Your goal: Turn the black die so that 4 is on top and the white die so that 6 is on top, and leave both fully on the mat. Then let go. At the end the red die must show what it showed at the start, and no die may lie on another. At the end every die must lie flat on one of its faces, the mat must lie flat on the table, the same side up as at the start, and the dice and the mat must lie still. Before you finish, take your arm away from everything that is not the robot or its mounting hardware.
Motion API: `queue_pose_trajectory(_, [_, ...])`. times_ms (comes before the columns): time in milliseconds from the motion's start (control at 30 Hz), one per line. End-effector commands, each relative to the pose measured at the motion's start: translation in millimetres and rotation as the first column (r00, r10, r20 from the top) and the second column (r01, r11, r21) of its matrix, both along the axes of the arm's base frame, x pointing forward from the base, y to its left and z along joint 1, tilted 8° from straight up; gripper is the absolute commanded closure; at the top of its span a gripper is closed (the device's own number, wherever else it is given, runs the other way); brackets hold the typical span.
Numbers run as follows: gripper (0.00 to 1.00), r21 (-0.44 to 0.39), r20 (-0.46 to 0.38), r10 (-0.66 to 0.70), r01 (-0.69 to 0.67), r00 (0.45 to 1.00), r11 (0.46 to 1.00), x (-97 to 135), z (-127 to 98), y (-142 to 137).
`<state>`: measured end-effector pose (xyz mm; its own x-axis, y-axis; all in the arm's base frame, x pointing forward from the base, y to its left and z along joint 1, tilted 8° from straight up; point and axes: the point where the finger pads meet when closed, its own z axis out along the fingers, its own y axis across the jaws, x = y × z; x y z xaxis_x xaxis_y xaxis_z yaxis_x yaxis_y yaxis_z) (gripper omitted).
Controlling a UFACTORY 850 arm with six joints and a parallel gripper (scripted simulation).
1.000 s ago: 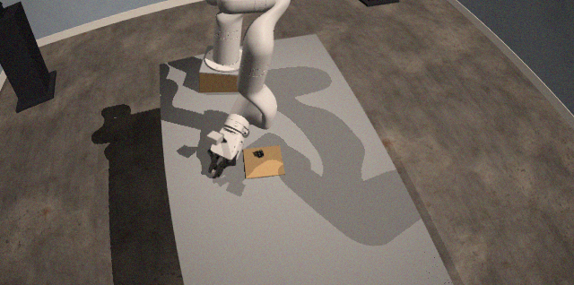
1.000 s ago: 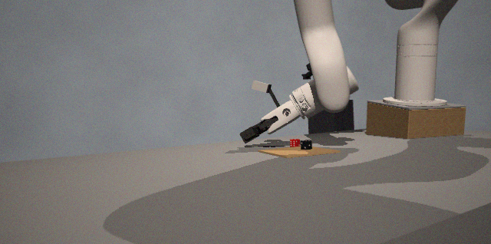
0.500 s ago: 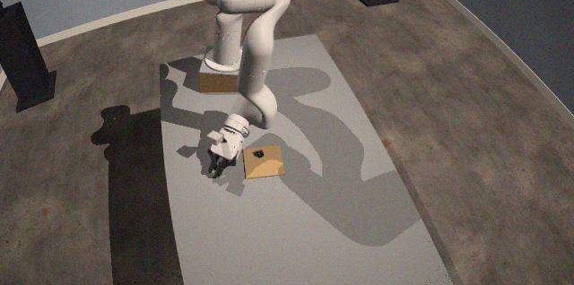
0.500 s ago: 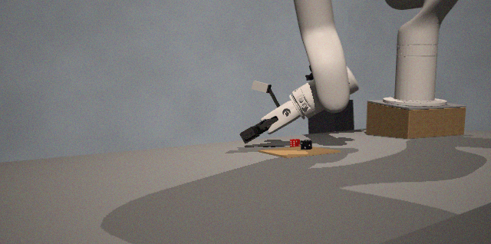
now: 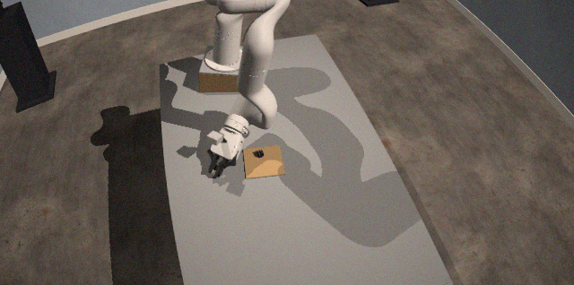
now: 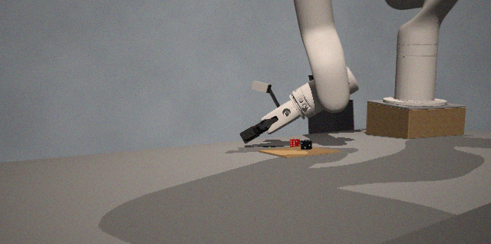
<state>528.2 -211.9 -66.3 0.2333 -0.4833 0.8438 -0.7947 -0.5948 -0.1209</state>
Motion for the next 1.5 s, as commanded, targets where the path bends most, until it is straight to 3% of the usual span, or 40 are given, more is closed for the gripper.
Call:
queue_pose_trajectory(0, [0.85,0.000,0.002,0.000,0.000,1.000,1.000,0.6,0.6,-0.2])
queue_pose_trajectory(1467, [0.85,0.000,0.002,0.000,0.000,1.000,1.000,1.2,-9.9,1.1])
